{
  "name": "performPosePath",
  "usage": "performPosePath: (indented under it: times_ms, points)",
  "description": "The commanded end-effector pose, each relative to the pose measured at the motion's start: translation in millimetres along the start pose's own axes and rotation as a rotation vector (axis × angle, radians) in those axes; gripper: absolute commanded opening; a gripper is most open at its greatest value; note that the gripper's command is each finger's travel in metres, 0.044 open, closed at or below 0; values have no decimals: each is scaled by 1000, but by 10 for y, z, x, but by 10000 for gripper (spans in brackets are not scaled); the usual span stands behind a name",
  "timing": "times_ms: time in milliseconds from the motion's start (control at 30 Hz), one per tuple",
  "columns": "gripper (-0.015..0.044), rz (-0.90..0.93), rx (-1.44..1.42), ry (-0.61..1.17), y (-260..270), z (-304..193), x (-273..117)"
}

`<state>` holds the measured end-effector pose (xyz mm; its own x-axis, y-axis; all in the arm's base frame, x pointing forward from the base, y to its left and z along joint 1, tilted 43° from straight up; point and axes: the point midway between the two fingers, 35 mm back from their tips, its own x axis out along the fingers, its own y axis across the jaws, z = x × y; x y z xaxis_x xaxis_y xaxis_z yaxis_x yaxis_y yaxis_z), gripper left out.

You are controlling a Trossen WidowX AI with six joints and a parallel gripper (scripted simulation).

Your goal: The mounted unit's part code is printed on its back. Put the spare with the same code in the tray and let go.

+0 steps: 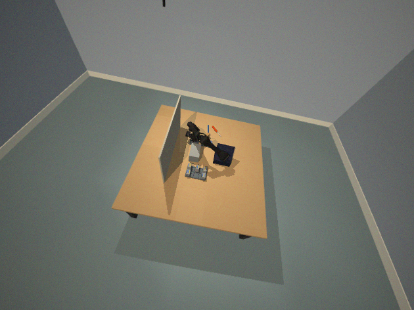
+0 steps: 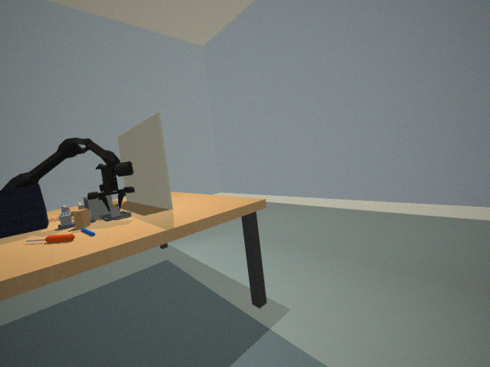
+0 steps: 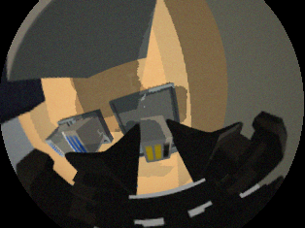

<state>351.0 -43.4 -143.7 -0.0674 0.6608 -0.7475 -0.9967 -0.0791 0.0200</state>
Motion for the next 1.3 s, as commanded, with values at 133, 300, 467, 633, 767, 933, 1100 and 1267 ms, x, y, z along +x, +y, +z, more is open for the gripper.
performPosePath:
  times_ms: [133, 300, 467, 633, 767, 933, 1100, 1267]
  points:
    - [368, 0, -1, 0, -2, 0, -4]
    - [440, -1, 1, 1, -28, -17, -256]
    - [440, 1, 5, -3, 7, -8, -1044]
    - [440, -28, 11, 4, -16, -44, -1090]
    - [440, -28, 11, 4, -16, -44, -1090]
    - [440, -28, 11, 4, -16, -44, -1090]
    - [440, -28, 11, 4, -16, -44, -1090]
    - [440, -28, 11, 4, -16, -44, -1090]
